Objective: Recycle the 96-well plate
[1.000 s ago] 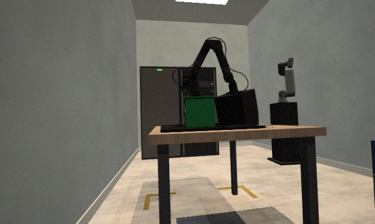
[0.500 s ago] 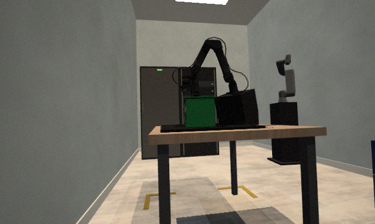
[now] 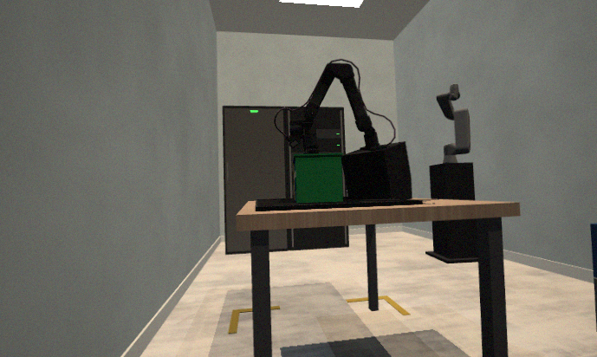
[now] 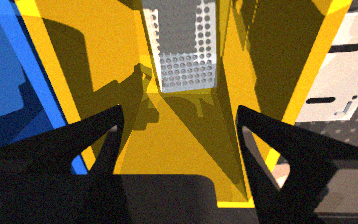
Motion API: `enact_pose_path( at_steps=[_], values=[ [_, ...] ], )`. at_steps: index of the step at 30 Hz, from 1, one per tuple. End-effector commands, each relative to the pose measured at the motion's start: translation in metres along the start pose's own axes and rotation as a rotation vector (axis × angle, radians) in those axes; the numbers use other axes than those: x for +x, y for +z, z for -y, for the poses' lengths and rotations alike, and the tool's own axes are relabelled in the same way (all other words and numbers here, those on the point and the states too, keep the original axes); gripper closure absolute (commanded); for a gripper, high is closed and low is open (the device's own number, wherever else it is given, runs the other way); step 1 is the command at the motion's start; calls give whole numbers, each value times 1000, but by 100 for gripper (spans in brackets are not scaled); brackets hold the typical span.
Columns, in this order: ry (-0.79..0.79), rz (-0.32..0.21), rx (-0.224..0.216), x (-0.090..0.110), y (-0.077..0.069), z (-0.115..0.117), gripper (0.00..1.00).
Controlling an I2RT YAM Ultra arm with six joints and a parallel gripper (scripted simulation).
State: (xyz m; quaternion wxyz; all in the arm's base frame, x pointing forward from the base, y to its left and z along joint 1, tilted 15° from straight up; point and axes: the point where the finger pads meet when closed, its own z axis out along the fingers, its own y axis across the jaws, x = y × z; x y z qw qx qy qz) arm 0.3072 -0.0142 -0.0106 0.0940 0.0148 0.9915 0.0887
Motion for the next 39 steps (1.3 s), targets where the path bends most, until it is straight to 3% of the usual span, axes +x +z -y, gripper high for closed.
enact_pose_path(
  at_steps=[1, 27, 31, 39],
  values=[
    [2, 26, 9, -13, -6, 5, 18],
    [2, 26, 9, -13, -6, 5, 18],
    [-4, 53, 11, -15, -18, 5, 18],
    [-5, 54, 7, -16, -32, 4, 18]
  ],
)
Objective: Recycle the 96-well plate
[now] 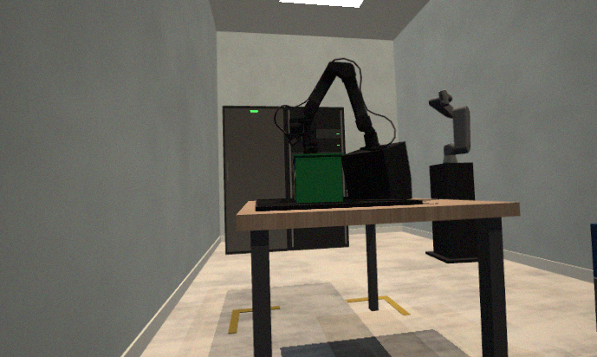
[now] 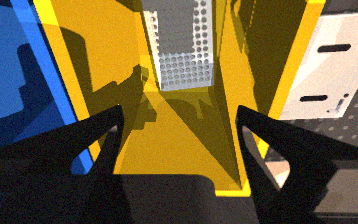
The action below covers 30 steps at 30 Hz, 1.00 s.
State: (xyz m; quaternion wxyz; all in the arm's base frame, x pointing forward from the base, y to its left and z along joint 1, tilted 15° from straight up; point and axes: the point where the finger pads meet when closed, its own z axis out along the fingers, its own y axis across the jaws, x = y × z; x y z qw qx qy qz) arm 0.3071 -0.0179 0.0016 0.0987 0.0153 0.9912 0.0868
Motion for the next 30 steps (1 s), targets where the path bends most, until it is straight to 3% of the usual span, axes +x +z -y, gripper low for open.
enact_pose_path(
  at_steps=[1, 26, 30],
  values=[
    [-4, 44, 3, -14, -21, 2, 18],
    [-5, 45, 0, -13, -60, 1, 18],
    [-7, 37, -1, -12, -60, 0, 18]
  ],
)
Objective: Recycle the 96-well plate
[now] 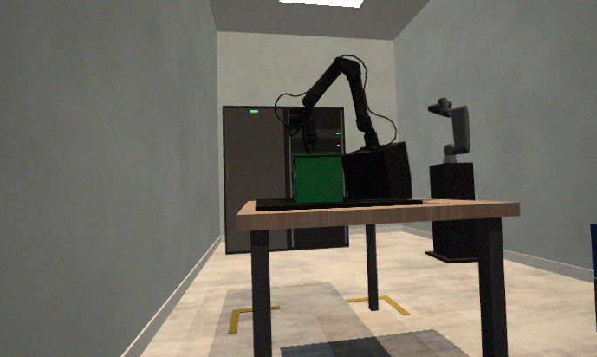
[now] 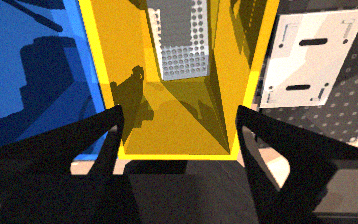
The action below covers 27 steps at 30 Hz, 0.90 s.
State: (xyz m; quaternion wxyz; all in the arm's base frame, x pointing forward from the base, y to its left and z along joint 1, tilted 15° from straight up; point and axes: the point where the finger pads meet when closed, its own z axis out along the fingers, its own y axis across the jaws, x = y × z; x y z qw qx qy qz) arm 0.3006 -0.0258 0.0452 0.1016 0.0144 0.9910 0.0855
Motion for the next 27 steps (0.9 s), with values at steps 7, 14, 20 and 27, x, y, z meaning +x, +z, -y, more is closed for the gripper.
enact_pose_path(
  at_steps=[7, 14, 20, 27],
  values=[
    [1, 10, -1, -4, -7, 0, 18],
    [1, 10, -1, -3, -6, 0, 18],
    [1, 10, -1, -3, -6, 0, 18],
    [1, 10, -1, -3, -6, 0, 18]
  ],
)
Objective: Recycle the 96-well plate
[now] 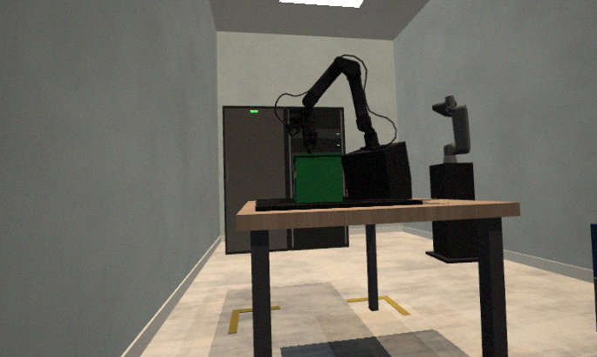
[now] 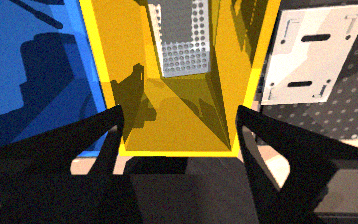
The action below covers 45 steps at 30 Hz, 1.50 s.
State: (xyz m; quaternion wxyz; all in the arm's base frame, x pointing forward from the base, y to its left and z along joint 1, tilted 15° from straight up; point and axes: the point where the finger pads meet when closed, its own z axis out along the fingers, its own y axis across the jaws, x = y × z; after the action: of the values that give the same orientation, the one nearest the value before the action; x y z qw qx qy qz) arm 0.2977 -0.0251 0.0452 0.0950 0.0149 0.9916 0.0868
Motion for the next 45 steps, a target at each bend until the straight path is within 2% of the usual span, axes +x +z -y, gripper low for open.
enact_pose_path(
  at_steps=[1, 29, 36, 42, 45],
  values=[
    [-1, 23, 2, -6, -6, 1, 18],
    [-1, 23, 2, -6, -6, 1, 18],
    [8, -1, -11, 3, -2, 25, 18],
    [3, 19, -5, 6, -5, 38, 18],
    [5, 13, -8, 7, -2, 49, 18]
  ],
)
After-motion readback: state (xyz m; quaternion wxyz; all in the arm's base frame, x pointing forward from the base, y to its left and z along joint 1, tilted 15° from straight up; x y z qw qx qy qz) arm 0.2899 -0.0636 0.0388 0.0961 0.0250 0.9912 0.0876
